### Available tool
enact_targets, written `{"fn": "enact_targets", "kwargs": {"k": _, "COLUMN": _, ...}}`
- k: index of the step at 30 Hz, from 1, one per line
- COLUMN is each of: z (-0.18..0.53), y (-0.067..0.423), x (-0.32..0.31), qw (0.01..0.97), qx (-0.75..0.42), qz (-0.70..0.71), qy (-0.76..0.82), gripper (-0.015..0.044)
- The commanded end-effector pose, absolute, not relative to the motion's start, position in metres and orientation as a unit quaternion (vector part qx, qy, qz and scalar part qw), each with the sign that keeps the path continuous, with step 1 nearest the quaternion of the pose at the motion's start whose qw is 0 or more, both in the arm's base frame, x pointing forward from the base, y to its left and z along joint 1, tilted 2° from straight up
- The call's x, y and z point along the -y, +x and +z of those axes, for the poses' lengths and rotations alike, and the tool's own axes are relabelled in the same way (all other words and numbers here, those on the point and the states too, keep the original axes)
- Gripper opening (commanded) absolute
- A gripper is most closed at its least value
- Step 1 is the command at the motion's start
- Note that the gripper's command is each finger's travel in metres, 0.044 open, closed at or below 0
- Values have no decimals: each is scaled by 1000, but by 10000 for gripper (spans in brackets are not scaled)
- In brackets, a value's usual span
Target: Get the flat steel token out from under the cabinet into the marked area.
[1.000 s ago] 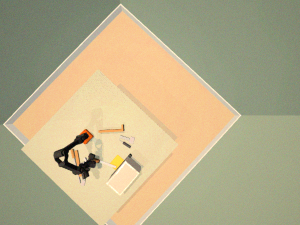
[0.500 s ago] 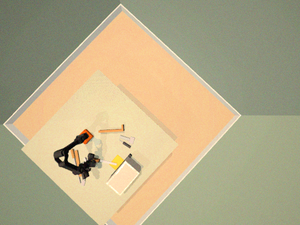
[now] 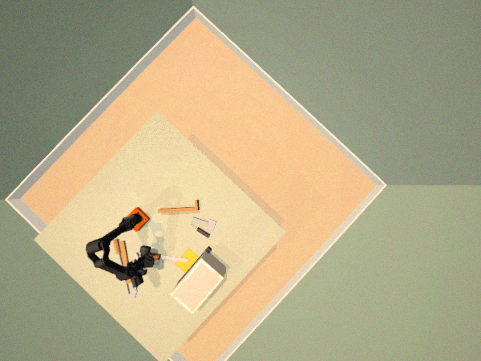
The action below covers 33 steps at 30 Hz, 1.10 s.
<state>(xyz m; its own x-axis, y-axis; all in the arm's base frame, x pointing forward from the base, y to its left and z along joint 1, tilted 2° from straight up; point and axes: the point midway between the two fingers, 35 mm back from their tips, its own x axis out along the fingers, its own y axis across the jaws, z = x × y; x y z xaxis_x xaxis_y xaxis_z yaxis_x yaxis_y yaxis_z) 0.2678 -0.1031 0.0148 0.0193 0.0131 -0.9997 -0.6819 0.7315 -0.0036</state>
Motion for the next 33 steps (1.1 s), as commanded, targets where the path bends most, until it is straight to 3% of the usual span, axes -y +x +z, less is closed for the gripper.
{"fn": "enact_targets", "kwargs": {"k": 1, "z": 15, "y": 268, "x": 98, "qw": 665, "qx": -647, "qz": 267, "qy": -262, "gripper": 0}}
{"fn": "enact_targets", "kwargs": {"k": 33, "z": 16, "y": 269, "x": 63, "qw": 662, "qx": -643, "qz": 276, "qy": -269, "gripper": 0}}
